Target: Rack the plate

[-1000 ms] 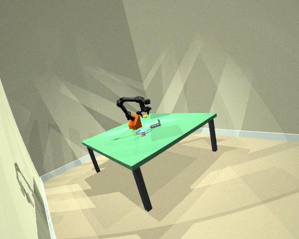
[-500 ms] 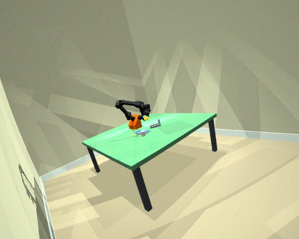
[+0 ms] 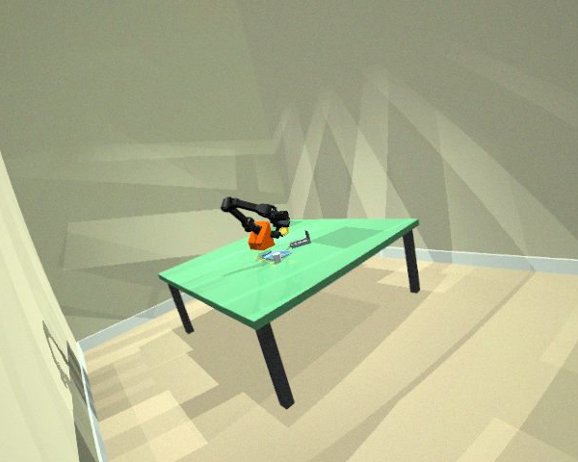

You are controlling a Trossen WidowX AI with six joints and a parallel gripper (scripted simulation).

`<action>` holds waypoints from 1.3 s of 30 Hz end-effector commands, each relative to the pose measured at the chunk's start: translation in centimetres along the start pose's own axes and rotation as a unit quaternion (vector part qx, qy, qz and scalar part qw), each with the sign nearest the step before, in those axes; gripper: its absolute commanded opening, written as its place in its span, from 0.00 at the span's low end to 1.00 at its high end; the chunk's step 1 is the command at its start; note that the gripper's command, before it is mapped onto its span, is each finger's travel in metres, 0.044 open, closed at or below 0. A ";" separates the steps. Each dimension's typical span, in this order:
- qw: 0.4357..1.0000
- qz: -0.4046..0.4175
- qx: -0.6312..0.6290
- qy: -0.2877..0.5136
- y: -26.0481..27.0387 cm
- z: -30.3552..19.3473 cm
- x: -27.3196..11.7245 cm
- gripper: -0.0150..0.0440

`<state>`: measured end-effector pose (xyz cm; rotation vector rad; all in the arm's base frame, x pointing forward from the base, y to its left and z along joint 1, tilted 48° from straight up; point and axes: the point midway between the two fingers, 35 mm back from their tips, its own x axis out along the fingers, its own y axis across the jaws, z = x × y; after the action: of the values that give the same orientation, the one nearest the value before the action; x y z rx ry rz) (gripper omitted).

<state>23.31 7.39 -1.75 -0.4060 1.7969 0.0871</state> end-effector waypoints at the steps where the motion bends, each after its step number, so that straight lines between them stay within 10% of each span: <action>1: 0.999 0.032 -0.034 -0.007 -0.2 -0.2 0.5 0.25; 39: 0.868 0.185 -0.364 -0.282 -3.3 1.2 2.2 0.25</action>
<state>25.07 4.44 -3.73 -0.4707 1.2482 1.0326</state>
